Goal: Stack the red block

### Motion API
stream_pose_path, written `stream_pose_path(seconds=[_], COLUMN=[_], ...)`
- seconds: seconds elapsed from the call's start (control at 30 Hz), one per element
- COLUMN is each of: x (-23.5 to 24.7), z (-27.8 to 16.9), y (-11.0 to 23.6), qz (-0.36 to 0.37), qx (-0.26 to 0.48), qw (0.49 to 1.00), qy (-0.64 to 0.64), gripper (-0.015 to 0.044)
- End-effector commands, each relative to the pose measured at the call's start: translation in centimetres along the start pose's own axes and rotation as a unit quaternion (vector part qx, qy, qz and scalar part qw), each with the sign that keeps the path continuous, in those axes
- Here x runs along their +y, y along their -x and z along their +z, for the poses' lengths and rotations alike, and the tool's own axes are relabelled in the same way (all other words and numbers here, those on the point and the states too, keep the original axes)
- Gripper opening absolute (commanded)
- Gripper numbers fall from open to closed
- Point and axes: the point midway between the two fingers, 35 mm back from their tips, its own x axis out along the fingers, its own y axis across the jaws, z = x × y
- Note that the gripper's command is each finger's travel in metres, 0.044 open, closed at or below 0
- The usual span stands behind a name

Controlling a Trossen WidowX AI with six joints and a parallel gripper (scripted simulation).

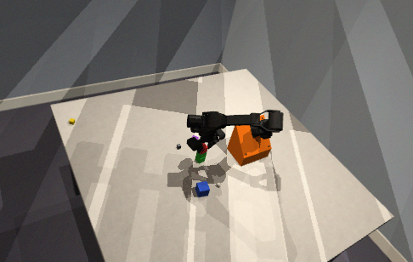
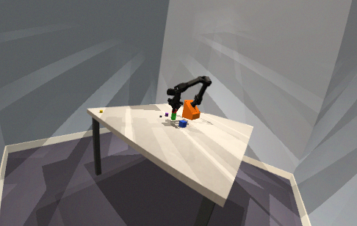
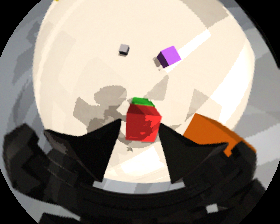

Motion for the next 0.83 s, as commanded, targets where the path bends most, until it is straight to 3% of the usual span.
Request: stream_pose_path(seconds=[0.0,0.1,0.8], x=[-0.01,-0.01,-0.01], z=[0.0,0.0,0.0], y=[-0.01,-0.01,-0.01], qz=[0.0,0.0,0.0], qx=[0.0,0.0,0.0], qw=[1.0,1.0,1.0], qy=[0.0,0.0,0.0], gripper=[0.0368,0.044,0.044])
